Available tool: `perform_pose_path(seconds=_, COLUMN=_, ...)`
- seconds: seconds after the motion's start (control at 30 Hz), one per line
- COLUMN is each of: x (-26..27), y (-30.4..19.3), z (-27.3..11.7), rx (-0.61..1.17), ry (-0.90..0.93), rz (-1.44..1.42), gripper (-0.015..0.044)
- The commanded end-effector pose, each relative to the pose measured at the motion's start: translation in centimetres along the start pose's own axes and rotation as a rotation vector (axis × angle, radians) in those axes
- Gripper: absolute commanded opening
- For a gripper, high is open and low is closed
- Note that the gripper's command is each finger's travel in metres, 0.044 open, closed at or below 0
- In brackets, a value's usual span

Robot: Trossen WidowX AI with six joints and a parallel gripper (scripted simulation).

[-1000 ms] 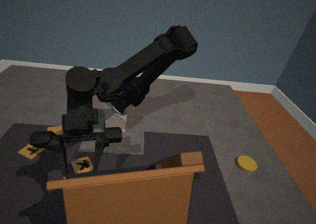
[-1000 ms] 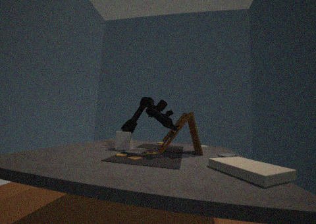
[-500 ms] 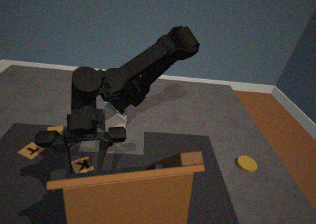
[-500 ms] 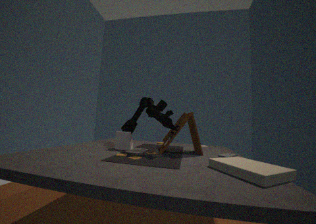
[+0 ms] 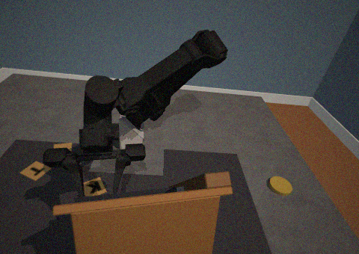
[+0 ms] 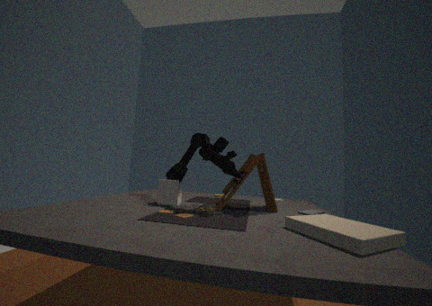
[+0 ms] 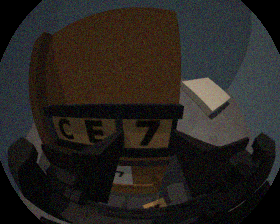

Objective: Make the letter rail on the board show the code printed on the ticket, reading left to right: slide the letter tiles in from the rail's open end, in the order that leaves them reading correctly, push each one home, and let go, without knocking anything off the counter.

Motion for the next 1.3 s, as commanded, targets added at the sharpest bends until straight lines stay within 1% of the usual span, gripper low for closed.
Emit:
perform_pose_path(seconds=0.0, x=0.0, y=0.0, z=0.0, rx=0.0, ry=0.0, rz=0.0, gripper=0.021)
perform_pose_path(seconds=0.1, x=0.0, y=0.0, z=-0.4, rx=0.002, ry=-0.005, rz=0.007, gripper=0.0289)
perform_pose_path(seconds=0.13, x=0.0, y=0.0, z=-0.6, rx=0.002, ry=-0.005, rz=0.007, gripper=0.0295)
perform_pose_path(seconds=1.27, x=-0.4, y=-0.1, z=-3.9, rx=0.004, ry=-0.007, rz=0.007, gripper=0.0295)
Point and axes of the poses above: the point midway between the two fingers, 35 mm back from their tips, its own z axis out along the fingers, its own x axis across the jaws, y = z × x, the point moved 4 cm from there along -z, back along the fingers, and after that the axes turned 5 degrees about -z, right-handed, at the moved point
